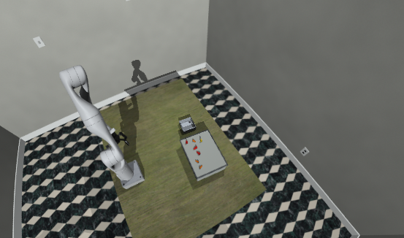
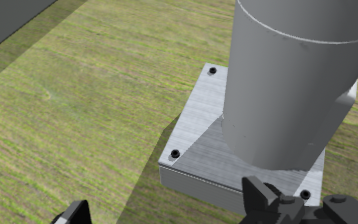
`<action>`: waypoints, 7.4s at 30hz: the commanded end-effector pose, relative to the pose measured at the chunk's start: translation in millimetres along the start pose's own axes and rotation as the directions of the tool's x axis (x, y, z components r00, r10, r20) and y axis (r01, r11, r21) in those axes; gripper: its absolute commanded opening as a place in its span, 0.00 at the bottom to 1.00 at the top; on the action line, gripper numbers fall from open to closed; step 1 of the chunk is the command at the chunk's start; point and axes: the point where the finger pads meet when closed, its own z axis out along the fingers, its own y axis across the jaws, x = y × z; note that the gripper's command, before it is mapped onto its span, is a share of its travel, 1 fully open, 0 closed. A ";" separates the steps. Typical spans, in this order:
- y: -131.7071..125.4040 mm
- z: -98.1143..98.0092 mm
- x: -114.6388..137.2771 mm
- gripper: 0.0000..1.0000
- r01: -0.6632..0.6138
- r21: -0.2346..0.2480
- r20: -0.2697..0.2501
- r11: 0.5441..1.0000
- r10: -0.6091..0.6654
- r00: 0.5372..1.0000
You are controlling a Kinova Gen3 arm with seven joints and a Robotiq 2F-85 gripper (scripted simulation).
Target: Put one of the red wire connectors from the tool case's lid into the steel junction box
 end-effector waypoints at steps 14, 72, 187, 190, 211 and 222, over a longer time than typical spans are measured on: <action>-86.5 -18.4 -8.4 1.00 -0.437 -0.316 0.024 0.842 0.468 0.883; -312.4 110.1 380.3 1.00 -0.661 -0.584 -0.347 -0.471 0.881 -0.321; -280.1 154.1 453.2 1.00 -0.068 -0.114 -0.646 -0.991 0.126 -0.753; -279.8 156.3 449.8 1.00 0.027 -0.032 -0.655 -0.999 0.001 -0.756; -278.8 164.4 438.2 1.00 0.432 0.310 -0.566 -0.847 -0.530 -0.631; -278.7 165.0 437.4 1.00 0.465 0.337 -0.549 -0.818 -0.572 -0.609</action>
